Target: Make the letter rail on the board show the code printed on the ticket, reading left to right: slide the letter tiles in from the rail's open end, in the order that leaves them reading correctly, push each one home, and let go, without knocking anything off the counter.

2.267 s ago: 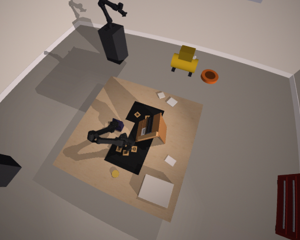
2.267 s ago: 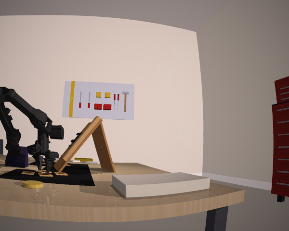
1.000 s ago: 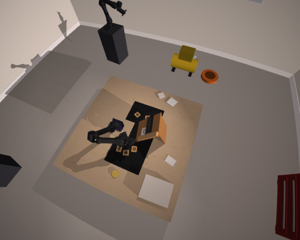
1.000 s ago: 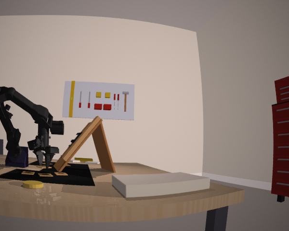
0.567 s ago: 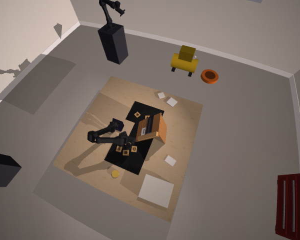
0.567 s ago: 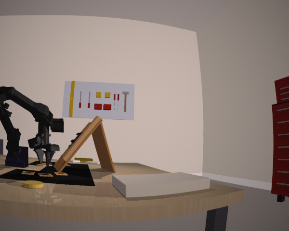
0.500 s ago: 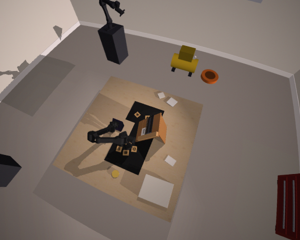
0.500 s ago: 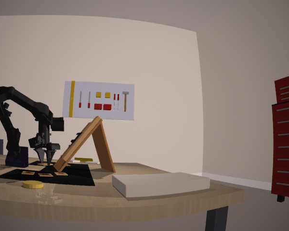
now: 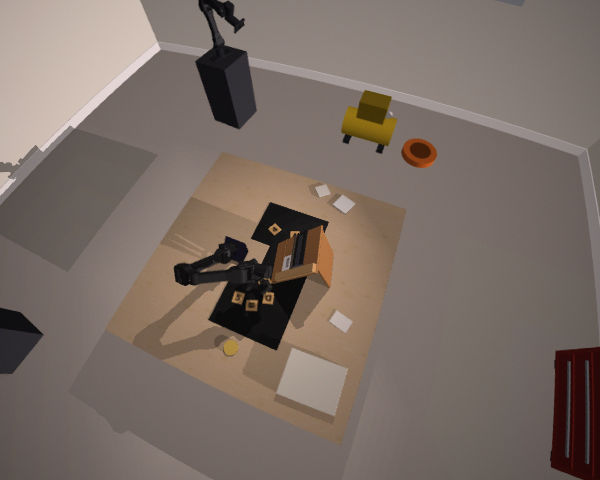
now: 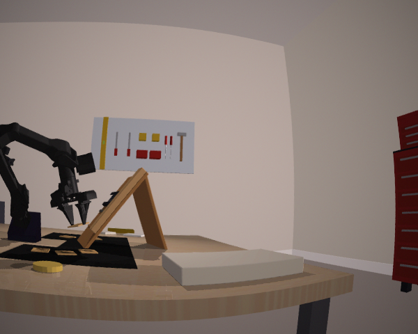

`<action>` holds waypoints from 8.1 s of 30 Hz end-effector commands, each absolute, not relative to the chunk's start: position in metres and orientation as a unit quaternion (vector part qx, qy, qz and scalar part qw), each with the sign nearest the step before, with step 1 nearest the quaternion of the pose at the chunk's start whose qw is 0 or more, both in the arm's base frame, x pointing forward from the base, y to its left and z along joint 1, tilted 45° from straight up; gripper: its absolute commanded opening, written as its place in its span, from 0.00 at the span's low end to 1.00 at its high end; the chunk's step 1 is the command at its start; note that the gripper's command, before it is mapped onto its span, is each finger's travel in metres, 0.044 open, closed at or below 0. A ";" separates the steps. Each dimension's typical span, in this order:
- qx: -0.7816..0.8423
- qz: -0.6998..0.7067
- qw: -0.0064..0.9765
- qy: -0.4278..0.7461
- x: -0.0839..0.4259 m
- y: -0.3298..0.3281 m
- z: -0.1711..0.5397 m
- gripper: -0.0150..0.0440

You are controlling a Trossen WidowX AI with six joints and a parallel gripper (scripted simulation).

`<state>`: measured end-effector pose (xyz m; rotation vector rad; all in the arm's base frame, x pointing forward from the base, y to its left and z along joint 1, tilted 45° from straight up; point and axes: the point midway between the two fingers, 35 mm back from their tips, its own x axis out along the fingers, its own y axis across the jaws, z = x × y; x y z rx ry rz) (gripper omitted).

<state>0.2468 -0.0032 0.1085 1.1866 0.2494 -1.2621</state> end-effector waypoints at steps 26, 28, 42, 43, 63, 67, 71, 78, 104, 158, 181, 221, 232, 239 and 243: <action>0.402 -0.406 0.776 0.268 0.269 0.110 0.097 0.25; 0.384 -0.396 0.787 0.277 0.270 0.116 0.094 0.25; 0.201 -0.293 0.870 0.341 0.276 0.177 0.068 0.25; 0.187 -0.285 0.875 0.344 0.276 0.181 0.065 0.25; -0.093 -0.121 0.913 0.378 0.257 0.265 0.013 0.25; -0.151 -0.088 0.911 0.374 0.250 0.280 0.001 0.25; -0.210 -0.056 0.904 0.367 0.242 0.295 -0.012 0.25; -0.310 -0.003 0.884 0.349 0.225 0.318 -0.035 0.25; -0.414 0.050 0.851 0.319 0.245 0.332 -0.089 0.25; -0.415 0.050 0.851 0.319 0.253 0.313 -0.073 0.25; -0.415 0.050 0.851 0.319 0.258 0.306 -0.066 0.25; -0.416 0.049 0.850 0.319 0.265 0.293 -0.052 0.25; -0.416 0.049 0.850 0.319 0.267 0.289 -0.048 0.25; -0.416 0.049 0.850 0.319 0.268 0.287 -0.046 0.25; -0.416 0.049 0.850 0.319 0.269 0.286 -0.045 0.25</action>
